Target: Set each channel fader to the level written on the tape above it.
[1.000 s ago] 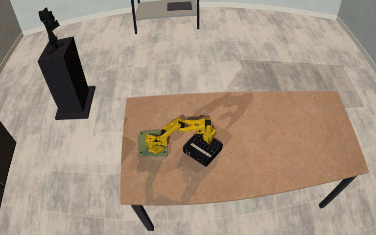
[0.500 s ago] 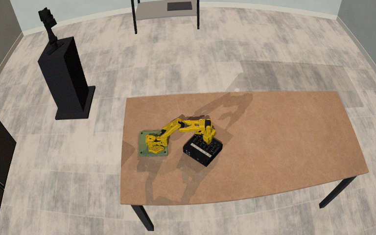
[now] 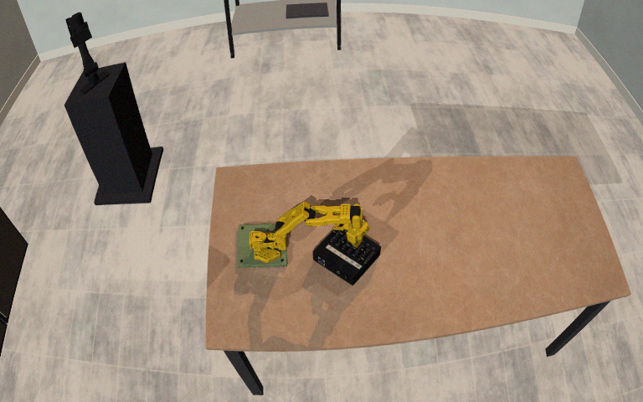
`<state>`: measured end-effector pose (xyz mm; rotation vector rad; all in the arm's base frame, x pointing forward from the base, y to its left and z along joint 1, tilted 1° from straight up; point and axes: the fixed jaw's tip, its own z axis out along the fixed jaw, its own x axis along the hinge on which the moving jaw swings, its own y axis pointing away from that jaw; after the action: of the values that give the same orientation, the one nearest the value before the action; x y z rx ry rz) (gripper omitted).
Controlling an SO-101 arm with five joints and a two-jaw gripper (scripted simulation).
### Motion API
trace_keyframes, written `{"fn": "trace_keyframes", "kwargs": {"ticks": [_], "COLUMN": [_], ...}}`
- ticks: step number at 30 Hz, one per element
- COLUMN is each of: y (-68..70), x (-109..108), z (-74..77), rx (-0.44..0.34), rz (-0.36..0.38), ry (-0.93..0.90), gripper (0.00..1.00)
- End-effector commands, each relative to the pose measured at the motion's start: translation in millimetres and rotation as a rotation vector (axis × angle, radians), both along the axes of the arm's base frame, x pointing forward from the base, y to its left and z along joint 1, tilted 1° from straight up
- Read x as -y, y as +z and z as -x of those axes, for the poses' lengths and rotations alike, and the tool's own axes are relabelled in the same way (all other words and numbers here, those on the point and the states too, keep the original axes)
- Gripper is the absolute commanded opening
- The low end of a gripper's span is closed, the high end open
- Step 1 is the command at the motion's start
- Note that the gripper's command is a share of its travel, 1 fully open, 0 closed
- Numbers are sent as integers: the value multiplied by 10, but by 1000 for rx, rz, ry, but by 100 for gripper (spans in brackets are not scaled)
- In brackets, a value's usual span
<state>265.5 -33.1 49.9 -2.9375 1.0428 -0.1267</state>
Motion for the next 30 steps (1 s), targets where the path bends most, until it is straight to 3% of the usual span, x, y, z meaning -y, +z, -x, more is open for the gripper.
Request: {"fn": "trace_keyframes", "kwargs": {"ticks": [1, 30], "y": [2, 2], "x": [91, 132], "z": [50, 87], "rx": [-17, -30], "rz": [1, 0], "ry": [-26, -27], "gripper": [0, 0]}}
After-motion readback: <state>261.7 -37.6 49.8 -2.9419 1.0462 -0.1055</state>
